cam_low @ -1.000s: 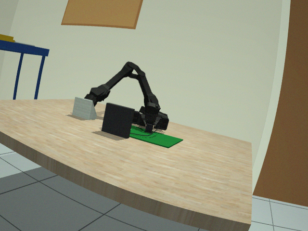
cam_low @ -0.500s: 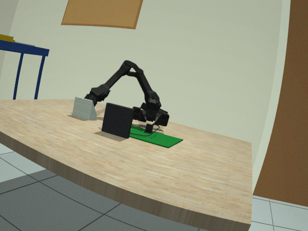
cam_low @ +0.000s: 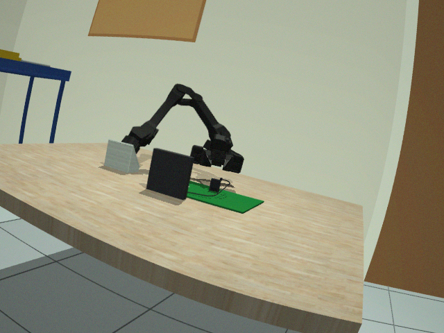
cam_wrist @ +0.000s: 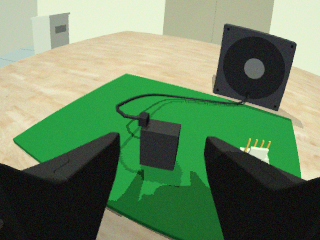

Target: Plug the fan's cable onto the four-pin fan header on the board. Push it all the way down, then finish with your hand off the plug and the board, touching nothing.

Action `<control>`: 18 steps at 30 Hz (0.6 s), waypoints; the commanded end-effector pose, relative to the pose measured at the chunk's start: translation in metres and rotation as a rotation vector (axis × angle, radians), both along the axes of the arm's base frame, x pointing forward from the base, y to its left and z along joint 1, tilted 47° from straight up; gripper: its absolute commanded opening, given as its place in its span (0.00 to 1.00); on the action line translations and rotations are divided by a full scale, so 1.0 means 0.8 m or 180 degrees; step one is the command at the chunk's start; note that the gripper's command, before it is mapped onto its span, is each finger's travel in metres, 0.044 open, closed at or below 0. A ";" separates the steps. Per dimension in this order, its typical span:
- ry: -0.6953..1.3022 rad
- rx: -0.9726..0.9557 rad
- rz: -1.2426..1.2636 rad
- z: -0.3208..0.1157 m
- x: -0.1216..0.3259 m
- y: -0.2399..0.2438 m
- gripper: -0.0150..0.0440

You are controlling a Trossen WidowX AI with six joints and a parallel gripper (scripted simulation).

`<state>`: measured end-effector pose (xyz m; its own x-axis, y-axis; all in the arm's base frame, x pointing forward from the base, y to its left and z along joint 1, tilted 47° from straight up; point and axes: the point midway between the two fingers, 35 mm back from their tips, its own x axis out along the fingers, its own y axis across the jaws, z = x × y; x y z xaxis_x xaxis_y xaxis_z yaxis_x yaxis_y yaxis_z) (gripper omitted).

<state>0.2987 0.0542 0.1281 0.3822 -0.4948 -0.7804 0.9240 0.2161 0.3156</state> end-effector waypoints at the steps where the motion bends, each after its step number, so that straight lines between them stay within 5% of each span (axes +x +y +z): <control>1: -0.0040 0.0013 -0.0008 0.019 -0.007 0.002 0.60; 18: 0.0661 0.0393 0.0153 0.007 -0.021 -0.009 0.60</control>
